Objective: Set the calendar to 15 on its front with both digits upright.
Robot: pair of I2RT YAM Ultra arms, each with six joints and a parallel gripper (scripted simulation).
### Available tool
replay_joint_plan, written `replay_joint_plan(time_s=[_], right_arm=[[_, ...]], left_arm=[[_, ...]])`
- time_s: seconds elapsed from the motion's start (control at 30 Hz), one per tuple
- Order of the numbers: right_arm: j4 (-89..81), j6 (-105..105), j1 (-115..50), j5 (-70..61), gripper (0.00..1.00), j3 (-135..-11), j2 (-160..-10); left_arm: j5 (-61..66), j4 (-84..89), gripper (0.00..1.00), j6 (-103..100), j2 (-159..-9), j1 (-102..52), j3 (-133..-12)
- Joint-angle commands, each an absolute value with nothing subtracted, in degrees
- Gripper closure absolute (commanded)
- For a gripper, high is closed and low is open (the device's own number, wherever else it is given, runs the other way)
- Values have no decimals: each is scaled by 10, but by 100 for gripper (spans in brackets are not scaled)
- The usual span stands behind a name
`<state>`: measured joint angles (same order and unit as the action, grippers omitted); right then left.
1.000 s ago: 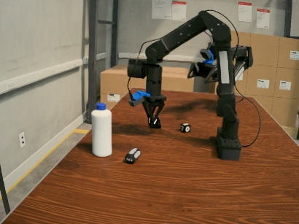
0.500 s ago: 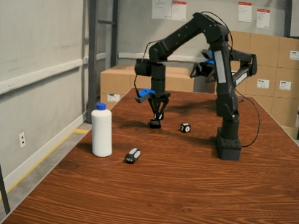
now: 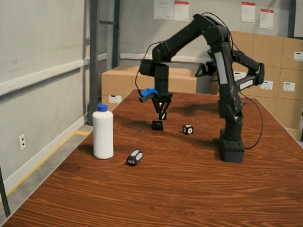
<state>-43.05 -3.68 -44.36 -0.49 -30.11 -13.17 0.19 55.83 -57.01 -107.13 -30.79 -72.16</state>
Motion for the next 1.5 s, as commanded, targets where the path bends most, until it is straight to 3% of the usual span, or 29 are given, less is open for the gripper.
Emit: replay_joint_plan(time_s=[0.0, 1.47], right_arm=[[-444, -43, -437, -17, 0, -319, -115], [-445, -40, -436, -16, 0, -313, -120]], left_arm=[[-10, 559, 74, -462, -1064, -309, -745], [1, 566, 74, 480, -1066, -302, -745]])
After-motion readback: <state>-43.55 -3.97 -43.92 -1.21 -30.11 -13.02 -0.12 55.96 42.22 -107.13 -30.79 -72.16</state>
